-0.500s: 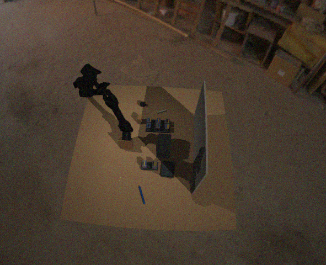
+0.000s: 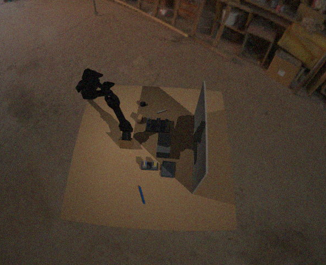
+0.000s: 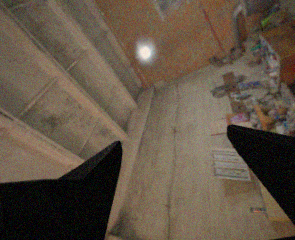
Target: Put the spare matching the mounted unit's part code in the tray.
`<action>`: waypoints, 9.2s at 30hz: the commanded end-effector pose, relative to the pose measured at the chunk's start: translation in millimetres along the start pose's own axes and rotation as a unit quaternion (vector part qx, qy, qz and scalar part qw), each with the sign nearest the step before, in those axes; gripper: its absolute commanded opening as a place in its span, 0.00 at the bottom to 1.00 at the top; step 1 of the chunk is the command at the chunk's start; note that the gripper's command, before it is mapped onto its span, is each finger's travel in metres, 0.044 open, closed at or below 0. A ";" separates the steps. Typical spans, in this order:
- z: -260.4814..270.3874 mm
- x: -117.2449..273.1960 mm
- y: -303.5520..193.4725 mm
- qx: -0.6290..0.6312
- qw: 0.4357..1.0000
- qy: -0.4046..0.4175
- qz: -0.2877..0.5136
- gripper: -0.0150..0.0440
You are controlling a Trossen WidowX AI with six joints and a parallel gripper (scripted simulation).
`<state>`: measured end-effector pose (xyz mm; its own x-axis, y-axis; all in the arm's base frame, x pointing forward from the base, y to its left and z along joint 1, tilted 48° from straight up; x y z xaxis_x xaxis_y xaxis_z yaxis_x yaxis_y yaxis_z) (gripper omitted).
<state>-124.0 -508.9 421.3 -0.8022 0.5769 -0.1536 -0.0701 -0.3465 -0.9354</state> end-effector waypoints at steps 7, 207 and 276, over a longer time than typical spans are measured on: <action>-28.4 -100.6 38.5 -0.288 0.957 -0.024 0.015 1.00; -746.8 171.1 56.4 -0.517 0.128 0.140 -0.835 0.44; -648.0 85.8 40.0 -0.523 0.131 0.163 -0.826 0.25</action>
<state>178.7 16.8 166.1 -0.1197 -0.7247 0.6786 0.2679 0.6346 0.7249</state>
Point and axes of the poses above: the point midway between the two fingers, 35 mm back from their tips, its own x axis back along the fingers, its own z axis across the jaws, y = z × x, the point moved 1 cm from there along x, back along the fingers, and after that the axes turned 7 degrees about -x, right-handed, at the moved point
